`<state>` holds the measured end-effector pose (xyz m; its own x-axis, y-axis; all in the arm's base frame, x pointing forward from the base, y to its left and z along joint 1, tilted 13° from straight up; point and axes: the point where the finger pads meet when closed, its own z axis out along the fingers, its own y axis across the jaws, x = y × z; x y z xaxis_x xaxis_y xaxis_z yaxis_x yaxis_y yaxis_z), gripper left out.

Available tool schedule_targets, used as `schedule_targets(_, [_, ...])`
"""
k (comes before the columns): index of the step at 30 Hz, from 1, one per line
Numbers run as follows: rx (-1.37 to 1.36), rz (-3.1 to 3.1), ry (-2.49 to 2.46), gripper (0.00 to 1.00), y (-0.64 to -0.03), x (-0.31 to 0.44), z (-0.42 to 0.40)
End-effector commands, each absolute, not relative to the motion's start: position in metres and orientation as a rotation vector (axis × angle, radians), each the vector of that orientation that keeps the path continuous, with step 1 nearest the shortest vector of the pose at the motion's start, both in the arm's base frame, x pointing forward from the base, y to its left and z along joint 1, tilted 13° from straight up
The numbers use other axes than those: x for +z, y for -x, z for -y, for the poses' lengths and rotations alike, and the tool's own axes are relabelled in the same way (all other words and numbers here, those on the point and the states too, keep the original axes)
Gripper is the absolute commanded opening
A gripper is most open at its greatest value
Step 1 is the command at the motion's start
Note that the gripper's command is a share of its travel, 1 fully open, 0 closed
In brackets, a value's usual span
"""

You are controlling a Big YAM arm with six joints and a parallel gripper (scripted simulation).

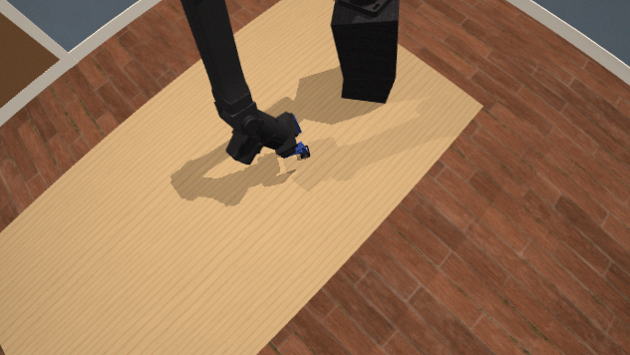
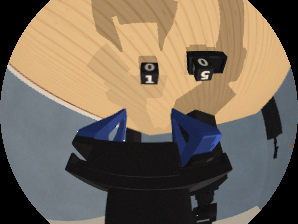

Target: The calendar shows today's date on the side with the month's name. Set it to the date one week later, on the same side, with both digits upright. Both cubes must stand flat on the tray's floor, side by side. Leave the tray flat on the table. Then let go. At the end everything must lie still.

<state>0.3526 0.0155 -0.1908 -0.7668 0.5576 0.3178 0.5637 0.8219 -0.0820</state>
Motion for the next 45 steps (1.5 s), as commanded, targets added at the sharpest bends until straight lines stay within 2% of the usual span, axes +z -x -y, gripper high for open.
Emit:
schedule_targets(1, [-0.016, 2.67, 0.912, 0.65, -0.354, -0.198, -0.008])
schedule_targets(33, [0.233, 3.164, 1.012, 0.65, -0.353, -0.191, -0.018])
schedule_targets(34, [0.23, 3.16, 1.047, 1.0, -0.359, -0.191, -0.012])
schedule_targets(45, [0.238, 3.154, 1.004, 1.0, -0.352, -0.192, -0.018])
